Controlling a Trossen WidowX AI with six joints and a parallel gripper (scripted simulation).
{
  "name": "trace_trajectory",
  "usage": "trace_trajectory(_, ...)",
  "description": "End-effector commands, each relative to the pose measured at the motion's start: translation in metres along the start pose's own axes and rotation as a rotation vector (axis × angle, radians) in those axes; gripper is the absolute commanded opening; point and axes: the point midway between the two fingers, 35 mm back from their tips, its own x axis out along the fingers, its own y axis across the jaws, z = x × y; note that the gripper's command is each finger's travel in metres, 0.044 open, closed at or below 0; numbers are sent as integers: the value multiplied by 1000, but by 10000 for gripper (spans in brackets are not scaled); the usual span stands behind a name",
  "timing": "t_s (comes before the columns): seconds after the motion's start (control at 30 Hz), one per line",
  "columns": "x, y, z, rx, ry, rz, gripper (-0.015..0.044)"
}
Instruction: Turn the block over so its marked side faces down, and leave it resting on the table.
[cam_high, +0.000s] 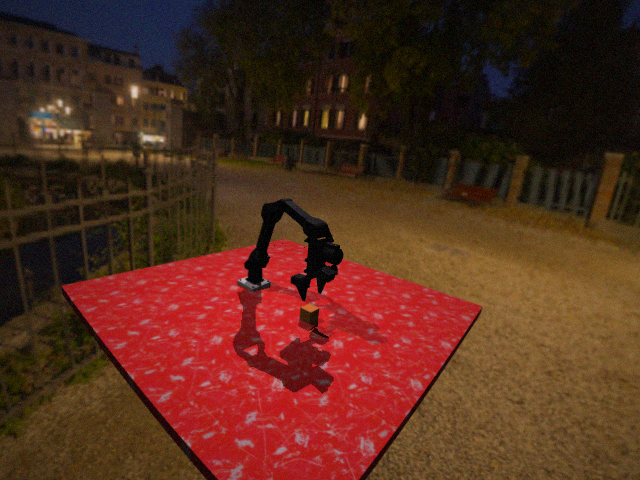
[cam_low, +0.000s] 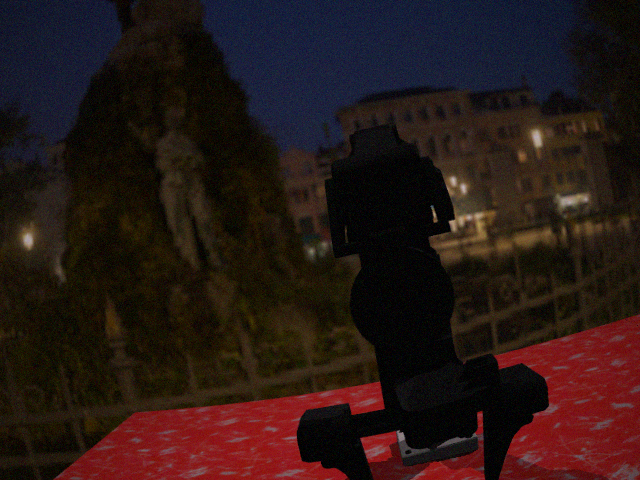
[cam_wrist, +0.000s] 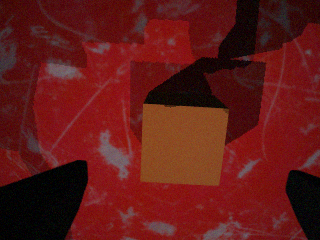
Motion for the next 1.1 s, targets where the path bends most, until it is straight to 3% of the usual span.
trace_trajectory(0.0, 14, -1, -2, 2, 14, -4, 440)
trace_trajectory(1.07, 66, -1, -3, 2, 14, -4, 440)
